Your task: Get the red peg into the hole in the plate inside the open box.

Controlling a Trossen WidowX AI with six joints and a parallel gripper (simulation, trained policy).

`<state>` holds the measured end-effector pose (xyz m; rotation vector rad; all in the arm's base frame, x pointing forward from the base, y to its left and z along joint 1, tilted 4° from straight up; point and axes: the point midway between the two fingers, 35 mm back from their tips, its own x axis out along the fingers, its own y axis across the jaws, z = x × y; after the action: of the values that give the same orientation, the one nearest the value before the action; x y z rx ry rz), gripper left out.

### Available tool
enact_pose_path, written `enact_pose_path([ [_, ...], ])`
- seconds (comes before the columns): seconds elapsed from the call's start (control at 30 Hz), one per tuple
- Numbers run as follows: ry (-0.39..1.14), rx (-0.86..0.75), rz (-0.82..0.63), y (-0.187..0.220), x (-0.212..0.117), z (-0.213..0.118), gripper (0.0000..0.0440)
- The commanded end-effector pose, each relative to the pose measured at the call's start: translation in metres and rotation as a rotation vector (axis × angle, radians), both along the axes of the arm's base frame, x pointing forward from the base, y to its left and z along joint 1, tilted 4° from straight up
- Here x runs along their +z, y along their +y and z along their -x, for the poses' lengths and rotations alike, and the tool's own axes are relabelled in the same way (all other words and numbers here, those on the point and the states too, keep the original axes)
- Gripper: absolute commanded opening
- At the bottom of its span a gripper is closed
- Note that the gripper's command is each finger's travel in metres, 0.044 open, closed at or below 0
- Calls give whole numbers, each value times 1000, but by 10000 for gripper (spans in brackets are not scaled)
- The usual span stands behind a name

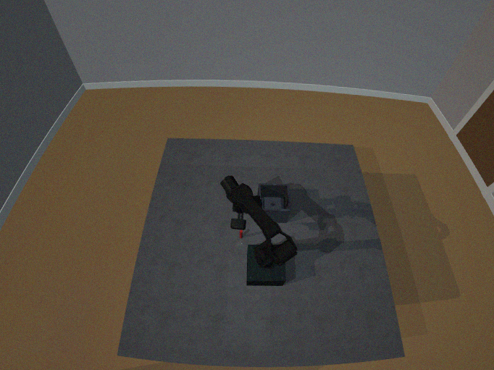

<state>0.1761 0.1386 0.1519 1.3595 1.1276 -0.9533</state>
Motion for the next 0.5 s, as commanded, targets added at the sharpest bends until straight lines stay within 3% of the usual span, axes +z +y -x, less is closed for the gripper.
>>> enact_pose_path([
  [0.0,48,28,24,0,-10,8,427],
  [0.47,210,155,139,0,-52,32,434],
])
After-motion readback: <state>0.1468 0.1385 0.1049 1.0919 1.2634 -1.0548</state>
